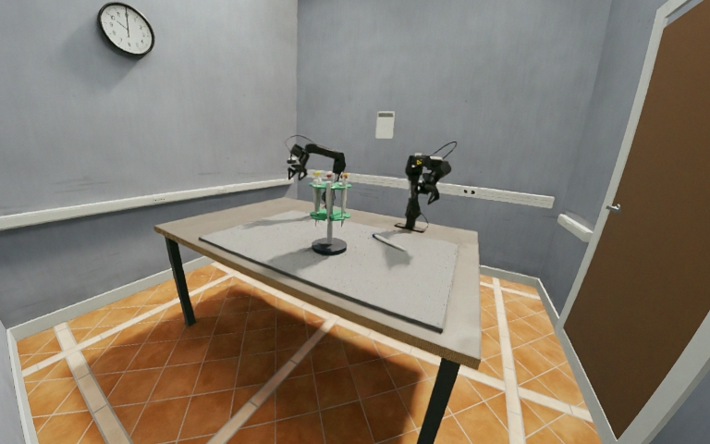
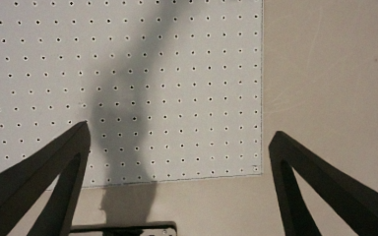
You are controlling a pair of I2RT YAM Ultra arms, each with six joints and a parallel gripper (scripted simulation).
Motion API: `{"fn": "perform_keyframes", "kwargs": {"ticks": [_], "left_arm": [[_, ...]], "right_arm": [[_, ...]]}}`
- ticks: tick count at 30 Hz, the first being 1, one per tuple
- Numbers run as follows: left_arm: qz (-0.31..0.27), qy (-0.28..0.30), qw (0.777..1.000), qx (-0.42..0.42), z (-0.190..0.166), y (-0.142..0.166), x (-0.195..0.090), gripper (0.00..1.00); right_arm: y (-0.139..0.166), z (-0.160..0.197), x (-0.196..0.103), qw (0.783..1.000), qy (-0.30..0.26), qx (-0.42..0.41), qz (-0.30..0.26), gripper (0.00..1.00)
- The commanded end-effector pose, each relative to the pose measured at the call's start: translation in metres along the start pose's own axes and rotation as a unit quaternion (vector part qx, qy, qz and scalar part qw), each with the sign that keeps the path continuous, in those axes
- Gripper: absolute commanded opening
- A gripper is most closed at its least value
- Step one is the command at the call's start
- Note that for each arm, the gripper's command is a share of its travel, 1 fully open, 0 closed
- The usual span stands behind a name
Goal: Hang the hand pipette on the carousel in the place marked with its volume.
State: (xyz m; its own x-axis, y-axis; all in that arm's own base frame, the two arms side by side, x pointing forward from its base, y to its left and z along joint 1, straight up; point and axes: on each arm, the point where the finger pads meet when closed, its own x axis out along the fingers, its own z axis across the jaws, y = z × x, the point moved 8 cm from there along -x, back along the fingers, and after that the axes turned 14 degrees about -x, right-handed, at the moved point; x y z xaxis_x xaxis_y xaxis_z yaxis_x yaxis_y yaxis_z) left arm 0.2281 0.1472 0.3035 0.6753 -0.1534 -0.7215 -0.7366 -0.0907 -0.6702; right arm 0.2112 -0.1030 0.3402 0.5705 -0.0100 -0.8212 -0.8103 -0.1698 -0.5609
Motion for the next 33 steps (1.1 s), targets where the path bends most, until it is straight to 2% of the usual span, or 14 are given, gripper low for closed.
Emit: {"fn": "perform_keyframes", "kwargs": {"ticks": [1,3,10,11,20,21,27,33], "left_arm": [[-0.014,-0.001,1.0,0.007,0.002,-0.005,-0.004,1.0],[-0.014,-0.001,1.0,0.007,0.002,-0.005,-0.004,1.0],[-0.014,-0.001,1.0,0.007,0.002,-0.005,-0.004,1.0],[-0.014,-0.001,1.0,0.007,0.002,-0.005,-0.004,1.0],[-0.014,-0.001,1.0,0.007,0.002,-0.005,-0.004,1.0],[-0.026,0.006,1.0,-0.007,-0.009,-0.003,0.002,0.49],[-0.054,0.004,0.996,-0.074,-0.031,0.001,0.018,0.49],[-0.098,0.013,0.981,-0.166,-0.06,0.005,0.037,0.49]], "right_arm": [[-0.012,-0.006,0.023,0.994,-0.045,-0.08,-0.054,1.0],[-0.013,-0.004,0.038,0.989,-0.067,-0.111,-0.068,1.0],[-0.011,-0.008,0.058,0.973,-0.11,-0.175,-0.107,1.0],[-0.02,-0.013,0.049,0.968,-0.101,-0.193,-0.124,1.0],[-0.015,-0.006,0.049,0.969,-0.108,-0.19,-0.117,1.0],[-0.015,-0.006,0.049,0.969,-0.108,-0.19,-0.117,1.0],[-0.015,-0.006,0.049,0.969,-0.108,-0.19,-0.117,1.0],[-0.015,-0.006,0.049,0.969,-0.108,-0.19,-0.117,1.0]]}}
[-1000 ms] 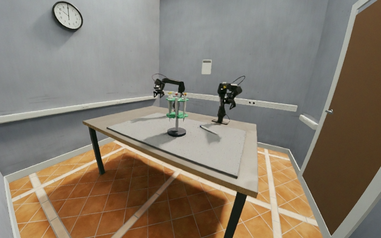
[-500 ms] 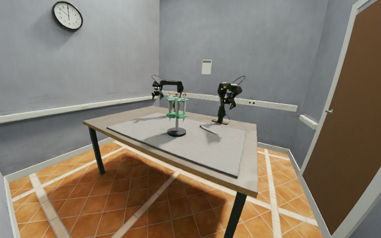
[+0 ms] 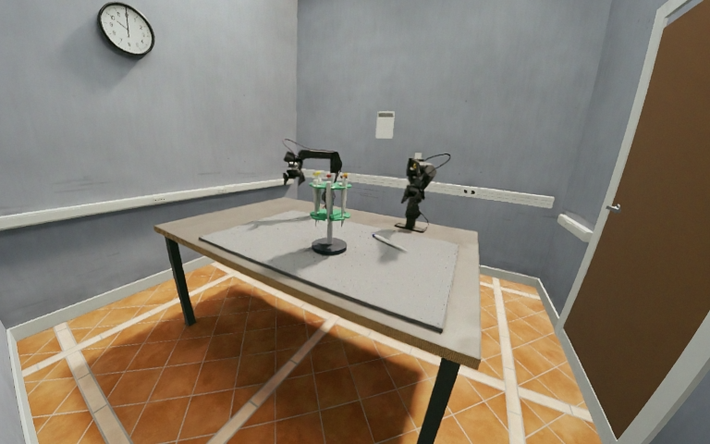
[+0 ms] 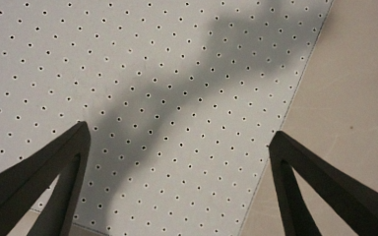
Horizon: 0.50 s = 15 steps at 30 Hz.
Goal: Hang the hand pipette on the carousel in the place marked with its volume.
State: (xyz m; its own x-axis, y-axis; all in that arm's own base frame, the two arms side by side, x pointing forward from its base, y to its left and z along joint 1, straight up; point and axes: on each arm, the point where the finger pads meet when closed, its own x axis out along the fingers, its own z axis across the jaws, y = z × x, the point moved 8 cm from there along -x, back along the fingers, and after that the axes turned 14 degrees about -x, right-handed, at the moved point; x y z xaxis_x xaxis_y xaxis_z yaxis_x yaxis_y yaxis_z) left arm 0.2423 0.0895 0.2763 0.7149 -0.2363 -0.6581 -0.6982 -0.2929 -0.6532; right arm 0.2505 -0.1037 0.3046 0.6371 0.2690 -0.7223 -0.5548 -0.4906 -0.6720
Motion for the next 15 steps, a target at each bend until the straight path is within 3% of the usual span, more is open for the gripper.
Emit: {"fn": "perform_keyframes", "kwargs": {"ticks": [1,9,15], "left_arm": [[-0.077,-0.03,0.995,-0.063,-0.01,-0.006,0.001,0.49],[-0.077,-0.03,0.995,-0.063,-0.01,-0.006,0.001,0.49],[-0.125,-0.003,0.979,-0.16,-0.042,0.006,0.029,0.49]], "right_arm": [[-0.003,-0.005,-0.003,1.0,0.007,-0.006,-0.013,1.0],[-0.003,-0.005,-0.003,1.0,0.007,-0.006,-0.013,1.0],[-0.003,-0.005,-0.003,1.0,0.007,-0.006,-0.013,1.0]]}}
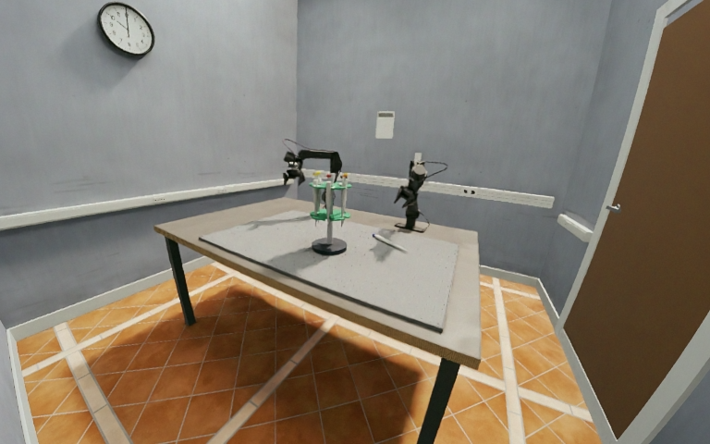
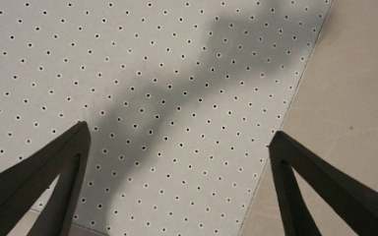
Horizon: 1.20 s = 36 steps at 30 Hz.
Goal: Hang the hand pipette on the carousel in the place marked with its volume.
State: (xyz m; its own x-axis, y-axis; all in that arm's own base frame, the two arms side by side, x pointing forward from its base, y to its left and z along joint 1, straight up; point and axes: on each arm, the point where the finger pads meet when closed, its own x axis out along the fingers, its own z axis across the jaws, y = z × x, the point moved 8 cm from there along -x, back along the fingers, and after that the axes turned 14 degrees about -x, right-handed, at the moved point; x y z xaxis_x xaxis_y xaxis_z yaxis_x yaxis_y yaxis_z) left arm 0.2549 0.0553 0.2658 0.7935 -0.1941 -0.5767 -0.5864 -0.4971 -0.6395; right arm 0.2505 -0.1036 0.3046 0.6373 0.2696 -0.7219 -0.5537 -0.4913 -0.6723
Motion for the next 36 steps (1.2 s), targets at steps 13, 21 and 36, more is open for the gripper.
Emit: {"fn": "perform_keyframes", "kwargs": {"ticks": [13,21,36], "left_arm": [[-0.115,0.025,0.985,-0.128,-0.04,0.005,0.015,0.49],[-0.139,0.05,0.954,-0.261,-0.067,0.05,0.067,0.49],[-0.175,0.094,0.915,-0.351,-0.095,0.072,0.094,0.49]], "right_arm": [[-0.002,-0.005,-0.003,1.0,0.007,-0.005,-0.013,1.0],[-0.002,-0.005,-0.003,1.0,0.007,-0.005,-0.013,1.0],[-0.002,-0.005,-0.003,1.0,0.007,-0.005,-0.013,1.0]]}}
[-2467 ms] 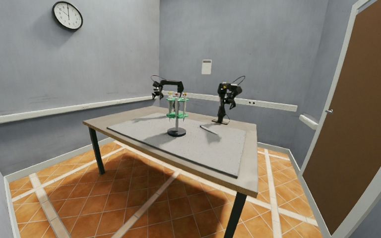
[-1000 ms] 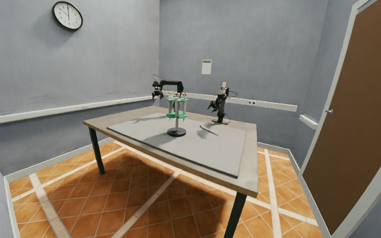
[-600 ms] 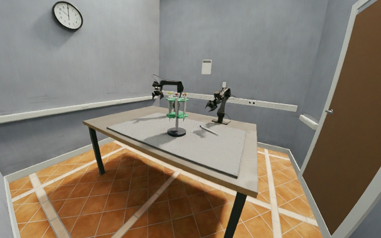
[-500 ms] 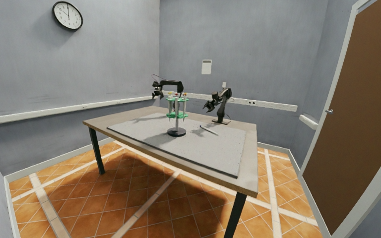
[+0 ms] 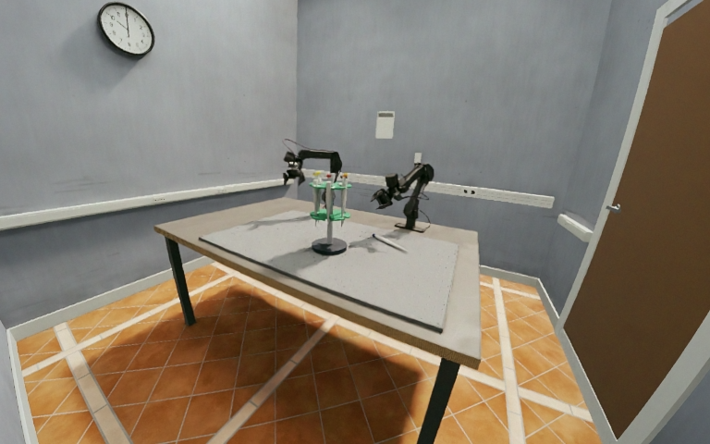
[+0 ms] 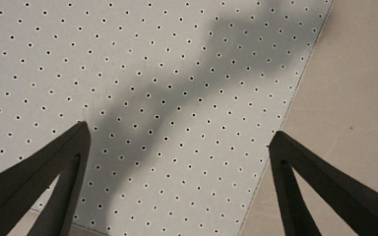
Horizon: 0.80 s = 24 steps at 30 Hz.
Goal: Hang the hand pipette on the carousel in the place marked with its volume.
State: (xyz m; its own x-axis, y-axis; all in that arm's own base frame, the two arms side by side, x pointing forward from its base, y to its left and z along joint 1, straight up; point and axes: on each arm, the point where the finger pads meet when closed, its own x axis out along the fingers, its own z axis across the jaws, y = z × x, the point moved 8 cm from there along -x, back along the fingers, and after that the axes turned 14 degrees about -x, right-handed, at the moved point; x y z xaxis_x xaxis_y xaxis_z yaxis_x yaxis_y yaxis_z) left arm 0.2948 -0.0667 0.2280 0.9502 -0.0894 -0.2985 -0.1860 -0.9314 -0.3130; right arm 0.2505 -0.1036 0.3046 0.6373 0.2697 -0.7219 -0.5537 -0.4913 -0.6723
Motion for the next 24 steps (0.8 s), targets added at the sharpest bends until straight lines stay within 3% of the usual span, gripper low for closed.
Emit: {"fn": "perform_keyframes", "kwargs": {"ticks": [1,6,14,24], "left_arm": [[-0.04,0.018,0.997,-0.063,0.006,0.021,0.016,0.49],[-0.064,0.075,0.984,-0.151,-0.014,0.051,0.036,0.49],[-0.067,0.075,0.983,-0.152,-0.014,0.05,0.036,0.49],[-0.084,0.159,0.936,-0.304,-0.019,0.12,0.075,0.49]], "right_arm": [[-0.002,-0.005,-0.003,1.0,0.007,-0.005,-0.013,1.0],[-0.002,-0.005,-0.003,1.0,0.007,-0.005,-0.013,1.0],[-0.002,-0.005,-0.003,1.0,0.007,-0.005,-0.013,1.0],[-0.002,-0.005,-0.003,1.0,0.007,-0.005,-0.013,1.0]]}}
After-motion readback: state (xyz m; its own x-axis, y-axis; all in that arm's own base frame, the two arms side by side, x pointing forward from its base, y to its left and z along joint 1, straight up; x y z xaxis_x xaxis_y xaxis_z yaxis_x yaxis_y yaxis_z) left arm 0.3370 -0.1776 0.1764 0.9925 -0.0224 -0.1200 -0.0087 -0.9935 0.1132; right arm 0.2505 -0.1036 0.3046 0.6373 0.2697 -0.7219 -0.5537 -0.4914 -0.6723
